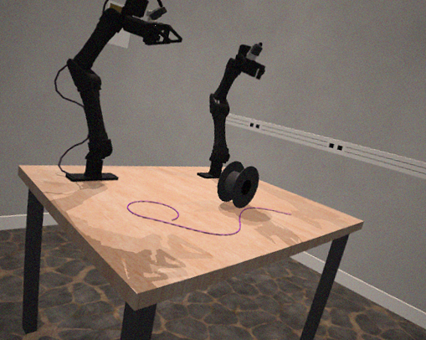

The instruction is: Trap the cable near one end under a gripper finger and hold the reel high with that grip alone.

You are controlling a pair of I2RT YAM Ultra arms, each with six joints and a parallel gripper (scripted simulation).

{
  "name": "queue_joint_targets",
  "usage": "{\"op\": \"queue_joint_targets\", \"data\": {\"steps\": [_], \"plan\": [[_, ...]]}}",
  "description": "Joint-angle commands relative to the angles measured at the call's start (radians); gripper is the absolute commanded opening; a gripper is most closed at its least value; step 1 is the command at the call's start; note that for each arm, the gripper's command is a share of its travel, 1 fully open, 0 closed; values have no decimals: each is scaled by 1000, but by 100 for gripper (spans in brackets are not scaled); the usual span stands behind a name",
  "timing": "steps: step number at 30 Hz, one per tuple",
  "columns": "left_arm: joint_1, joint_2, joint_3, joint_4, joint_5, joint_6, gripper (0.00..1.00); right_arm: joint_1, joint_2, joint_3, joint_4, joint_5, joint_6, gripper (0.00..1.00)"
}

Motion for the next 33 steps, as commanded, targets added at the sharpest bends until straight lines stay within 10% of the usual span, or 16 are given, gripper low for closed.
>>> {"op": "queue_joint_targets", "data": {"steps": [1,33], "plan": [[7,-34,56,-61,-45,83,100,10,-66,-23,22,-4,-117,100],[2,-67,170,-133,-123,199,100,-4,-202,-61,39,-25,-290,100]]}}
